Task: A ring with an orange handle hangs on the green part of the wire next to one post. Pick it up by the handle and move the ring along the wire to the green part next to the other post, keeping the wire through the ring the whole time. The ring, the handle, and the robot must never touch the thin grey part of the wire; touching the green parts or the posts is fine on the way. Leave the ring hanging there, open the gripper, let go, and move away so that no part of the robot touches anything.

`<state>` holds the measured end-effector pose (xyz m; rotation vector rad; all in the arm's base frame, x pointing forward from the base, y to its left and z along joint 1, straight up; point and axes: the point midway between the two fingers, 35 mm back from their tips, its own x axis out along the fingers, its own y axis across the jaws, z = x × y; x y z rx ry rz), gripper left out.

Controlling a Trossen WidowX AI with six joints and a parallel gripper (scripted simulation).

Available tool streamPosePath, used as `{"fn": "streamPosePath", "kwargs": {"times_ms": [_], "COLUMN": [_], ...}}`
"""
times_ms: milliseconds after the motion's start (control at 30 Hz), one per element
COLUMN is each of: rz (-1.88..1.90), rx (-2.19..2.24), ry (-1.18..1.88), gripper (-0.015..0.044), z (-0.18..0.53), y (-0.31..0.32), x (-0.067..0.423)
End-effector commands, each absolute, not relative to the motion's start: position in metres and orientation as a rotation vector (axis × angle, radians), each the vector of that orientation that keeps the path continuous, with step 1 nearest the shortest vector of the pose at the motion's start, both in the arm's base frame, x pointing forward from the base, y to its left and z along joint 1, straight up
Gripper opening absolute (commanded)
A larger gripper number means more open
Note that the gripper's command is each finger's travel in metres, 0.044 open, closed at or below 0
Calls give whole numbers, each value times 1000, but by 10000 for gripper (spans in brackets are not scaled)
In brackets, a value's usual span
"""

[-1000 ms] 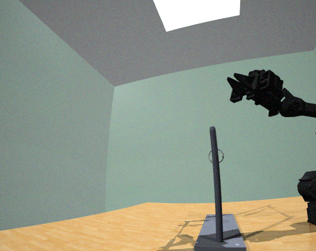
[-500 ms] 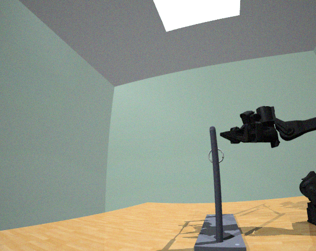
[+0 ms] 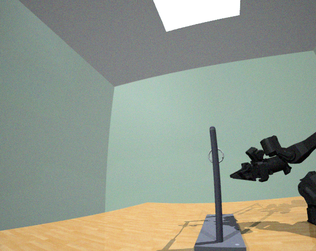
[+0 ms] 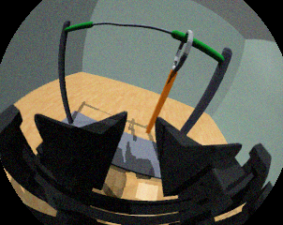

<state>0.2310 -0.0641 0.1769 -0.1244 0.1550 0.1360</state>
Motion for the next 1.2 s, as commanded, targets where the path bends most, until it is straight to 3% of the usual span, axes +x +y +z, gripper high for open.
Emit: {"fn": "streamPosePath", "kwargs": {"times_ms": [0,367,1167], "rz": [85,15,-7], "rx": [-76,-5,-7], "ry": [199,238,165], "gripper": [160,160,160], "z": [141,101,141], "y": [-76,-82,-82], "x": [216,195,248]}}
